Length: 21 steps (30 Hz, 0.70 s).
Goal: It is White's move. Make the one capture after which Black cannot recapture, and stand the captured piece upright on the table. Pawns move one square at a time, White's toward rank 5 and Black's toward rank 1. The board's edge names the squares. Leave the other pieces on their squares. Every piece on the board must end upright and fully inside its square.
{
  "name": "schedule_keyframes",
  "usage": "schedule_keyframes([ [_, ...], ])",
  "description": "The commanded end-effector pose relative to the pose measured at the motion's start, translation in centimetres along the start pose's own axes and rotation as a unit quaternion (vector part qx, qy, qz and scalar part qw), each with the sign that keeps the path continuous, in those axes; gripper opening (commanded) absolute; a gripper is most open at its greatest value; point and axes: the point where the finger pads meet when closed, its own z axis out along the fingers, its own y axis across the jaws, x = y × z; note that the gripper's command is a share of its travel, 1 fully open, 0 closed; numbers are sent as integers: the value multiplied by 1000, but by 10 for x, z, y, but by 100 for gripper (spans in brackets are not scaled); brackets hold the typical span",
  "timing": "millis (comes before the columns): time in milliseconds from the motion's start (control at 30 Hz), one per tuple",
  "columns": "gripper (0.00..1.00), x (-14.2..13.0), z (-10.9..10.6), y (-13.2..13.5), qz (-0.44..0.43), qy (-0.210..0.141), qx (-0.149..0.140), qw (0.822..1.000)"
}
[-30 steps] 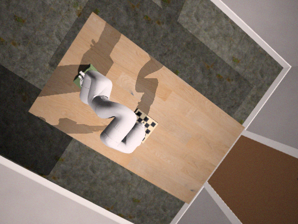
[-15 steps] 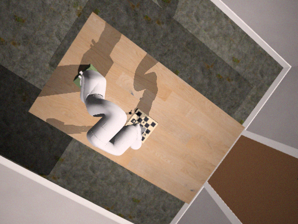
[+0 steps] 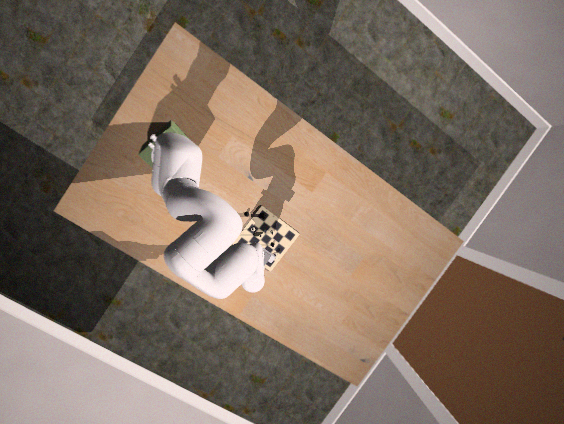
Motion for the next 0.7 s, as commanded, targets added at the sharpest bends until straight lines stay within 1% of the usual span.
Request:
schedule_keyframes([
  [0,0,-4,-1,2,15,0,0,1000],
  [433,0,-5,1,2,15,0,0,1000],
  [667,0,-5,14,2,15,0,0,1000],
])
